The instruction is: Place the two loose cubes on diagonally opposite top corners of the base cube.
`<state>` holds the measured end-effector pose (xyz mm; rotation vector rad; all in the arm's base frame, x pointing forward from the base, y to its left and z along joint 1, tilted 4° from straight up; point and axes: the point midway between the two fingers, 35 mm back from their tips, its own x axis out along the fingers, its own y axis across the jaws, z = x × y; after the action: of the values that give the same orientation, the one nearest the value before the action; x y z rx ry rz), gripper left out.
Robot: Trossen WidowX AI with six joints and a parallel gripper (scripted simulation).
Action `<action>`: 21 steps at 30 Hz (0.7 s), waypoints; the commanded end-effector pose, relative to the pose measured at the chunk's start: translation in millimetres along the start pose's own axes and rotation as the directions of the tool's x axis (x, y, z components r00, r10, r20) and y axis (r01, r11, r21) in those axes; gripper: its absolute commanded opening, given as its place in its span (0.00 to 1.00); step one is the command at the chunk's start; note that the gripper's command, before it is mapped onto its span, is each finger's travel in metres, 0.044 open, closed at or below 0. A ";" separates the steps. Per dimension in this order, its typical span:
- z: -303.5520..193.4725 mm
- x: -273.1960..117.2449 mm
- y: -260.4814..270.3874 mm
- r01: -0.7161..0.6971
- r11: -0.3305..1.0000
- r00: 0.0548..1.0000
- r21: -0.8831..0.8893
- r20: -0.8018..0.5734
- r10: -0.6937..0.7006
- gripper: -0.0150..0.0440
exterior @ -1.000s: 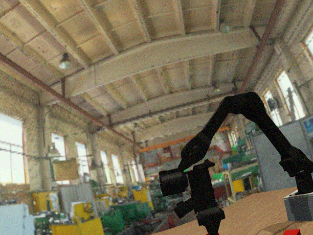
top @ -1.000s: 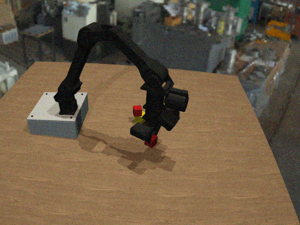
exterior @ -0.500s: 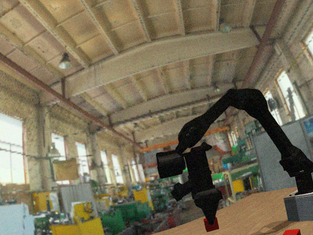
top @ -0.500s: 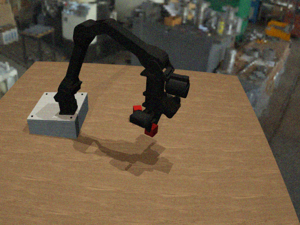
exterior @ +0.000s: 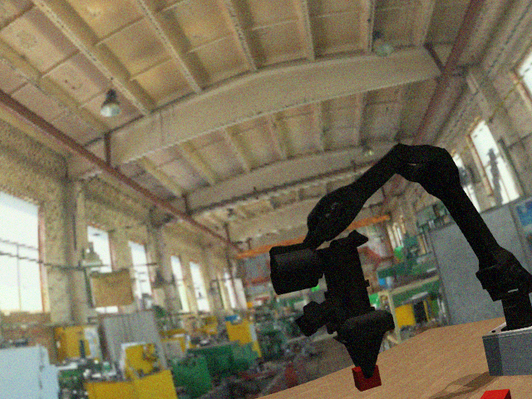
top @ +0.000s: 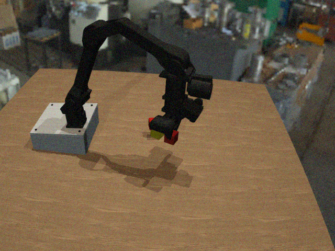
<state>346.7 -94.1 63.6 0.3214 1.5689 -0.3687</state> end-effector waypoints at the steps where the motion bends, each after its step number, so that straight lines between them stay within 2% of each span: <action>1: -6.5 1.4 13.8 -0.002 0.998 1.000 -0.058 -0.005 0.001 0.43; 21: -35.0 2.1 72.4 -0.008 0.954 1.000 -0.300 -0.007 0.007 0.43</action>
<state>348.2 -26.1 61.4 0.1253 1.5949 -0.1618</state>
